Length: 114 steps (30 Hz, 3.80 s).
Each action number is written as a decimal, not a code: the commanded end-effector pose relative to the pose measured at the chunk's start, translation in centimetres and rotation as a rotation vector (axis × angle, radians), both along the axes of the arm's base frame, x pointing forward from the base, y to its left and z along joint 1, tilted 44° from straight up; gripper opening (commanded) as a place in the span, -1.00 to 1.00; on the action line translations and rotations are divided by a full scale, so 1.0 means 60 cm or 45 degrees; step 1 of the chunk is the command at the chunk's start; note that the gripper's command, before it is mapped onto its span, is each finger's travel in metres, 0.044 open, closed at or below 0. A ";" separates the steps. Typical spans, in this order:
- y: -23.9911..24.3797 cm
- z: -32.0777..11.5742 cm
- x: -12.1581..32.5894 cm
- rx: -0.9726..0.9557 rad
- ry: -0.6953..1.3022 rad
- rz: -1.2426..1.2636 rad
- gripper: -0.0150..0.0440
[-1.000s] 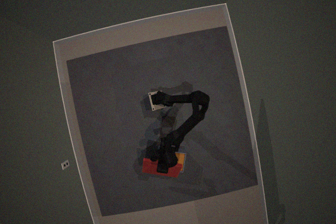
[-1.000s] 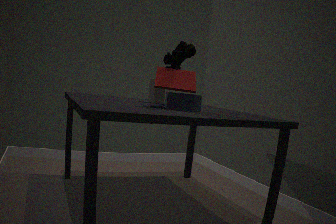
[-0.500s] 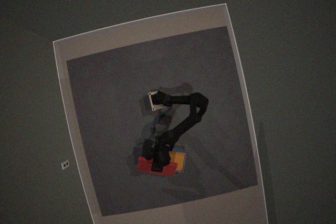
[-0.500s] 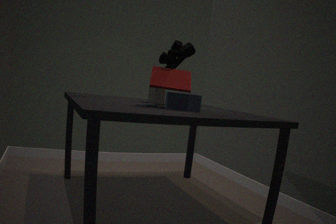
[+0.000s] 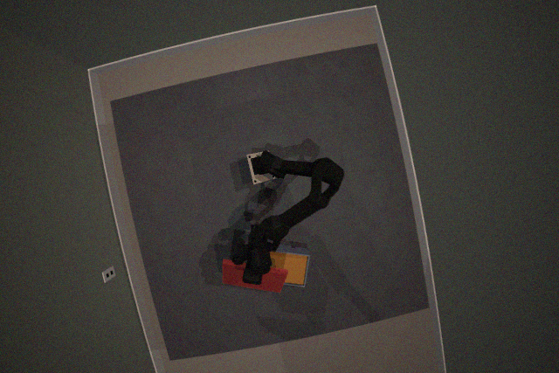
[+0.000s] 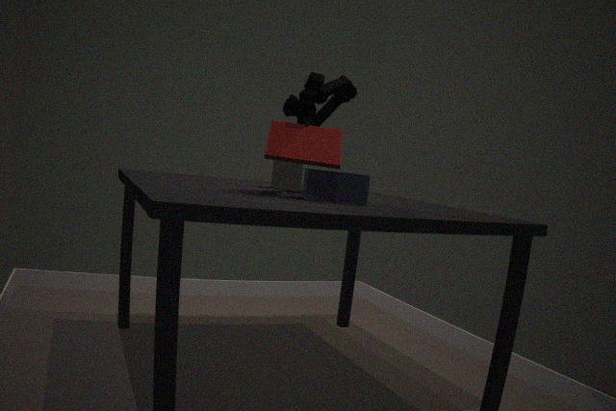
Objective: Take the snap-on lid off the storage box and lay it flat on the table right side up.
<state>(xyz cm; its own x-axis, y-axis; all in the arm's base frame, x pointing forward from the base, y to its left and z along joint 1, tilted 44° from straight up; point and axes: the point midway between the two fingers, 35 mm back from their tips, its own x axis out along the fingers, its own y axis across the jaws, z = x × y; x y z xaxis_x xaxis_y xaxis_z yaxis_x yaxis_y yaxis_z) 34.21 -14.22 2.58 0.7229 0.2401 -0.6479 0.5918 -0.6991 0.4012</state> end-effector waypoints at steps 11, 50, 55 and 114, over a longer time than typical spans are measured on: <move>-0.034 -0.026 -0.021 -0.009 -0.008 -0.006 -0.49; -0.120 -0.106 -0.081 -0.015 -0.006 -0.006 -0.49; -0.130 -0.117 -0.089 -0.016 -0.006 -0.006 -0.49; -0.212 -0.220 -0.158 -0.023 -0.004 -0.007 -0.49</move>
<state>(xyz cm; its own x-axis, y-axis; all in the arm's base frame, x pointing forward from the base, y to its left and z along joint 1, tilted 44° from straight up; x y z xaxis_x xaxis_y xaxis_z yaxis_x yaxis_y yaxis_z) 24.63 -27.11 -10.53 0.7217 0.2269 -0.6540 0.5909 -0.6942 0.4111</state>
